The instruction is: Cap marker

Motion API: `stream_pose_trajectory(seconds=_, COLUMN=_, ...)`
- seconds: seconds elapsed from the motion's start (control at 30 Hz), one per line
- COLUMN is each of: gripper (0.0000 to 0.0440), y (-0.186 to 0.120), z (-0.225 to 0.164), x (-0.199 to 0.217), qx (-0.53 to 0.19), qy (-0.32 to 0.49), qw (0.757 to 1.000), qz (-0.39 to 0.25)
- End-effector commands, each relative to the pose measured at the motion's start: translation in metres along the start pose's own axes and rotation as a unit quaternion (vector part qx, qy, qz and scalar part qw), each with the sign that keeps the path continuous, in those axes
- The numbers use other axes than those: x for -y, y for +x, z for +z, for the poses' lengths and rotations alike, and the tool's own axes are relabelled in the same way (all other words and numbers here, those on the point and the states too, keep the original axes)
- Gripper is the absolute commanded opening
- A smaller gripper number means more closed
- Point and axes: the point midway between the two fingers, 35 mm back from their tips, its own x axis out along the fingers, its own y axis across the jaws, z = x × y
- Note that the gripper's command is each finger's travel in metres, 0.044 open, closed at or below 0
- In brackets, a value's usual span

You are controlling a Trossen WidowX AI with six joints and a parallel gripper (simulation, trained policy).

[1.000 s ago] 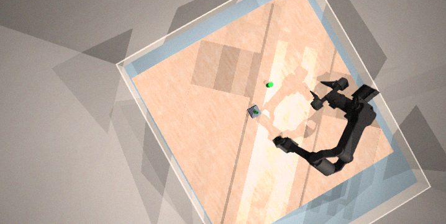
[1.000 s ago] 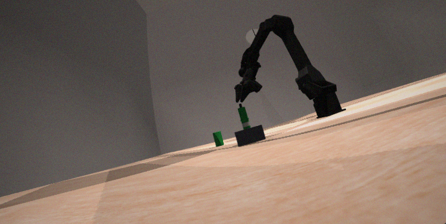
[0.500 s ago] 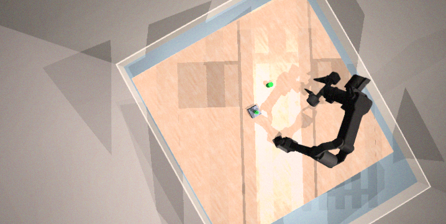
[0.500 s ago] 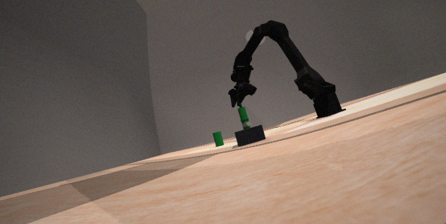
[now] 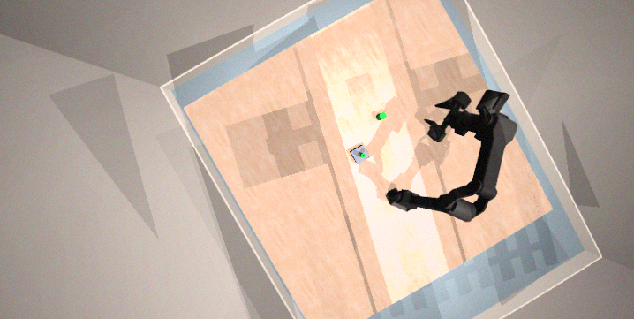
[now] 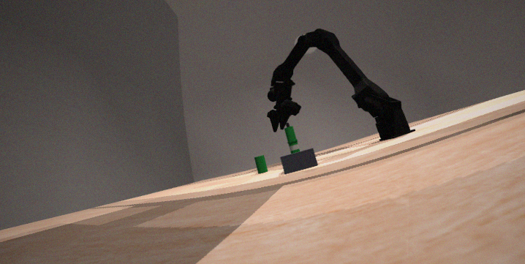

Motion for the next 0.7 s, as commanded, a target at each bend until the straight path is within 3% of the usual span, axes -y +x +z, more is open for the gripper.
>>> stream_pose_trajectory(seconds=0.0, gripper=0.0323, y=0.005, z=-0.002, x=0.0, qx=0.011, qy=0.002, qw=1.0, qz=-0.01)
stream_pose_trajectory(seconds=0.67, gripper=0.0321, y=0.03, z=-0.024, x=0.002, qx=0.069, qy=-0.009, qw=0.996, qz=-0.048)
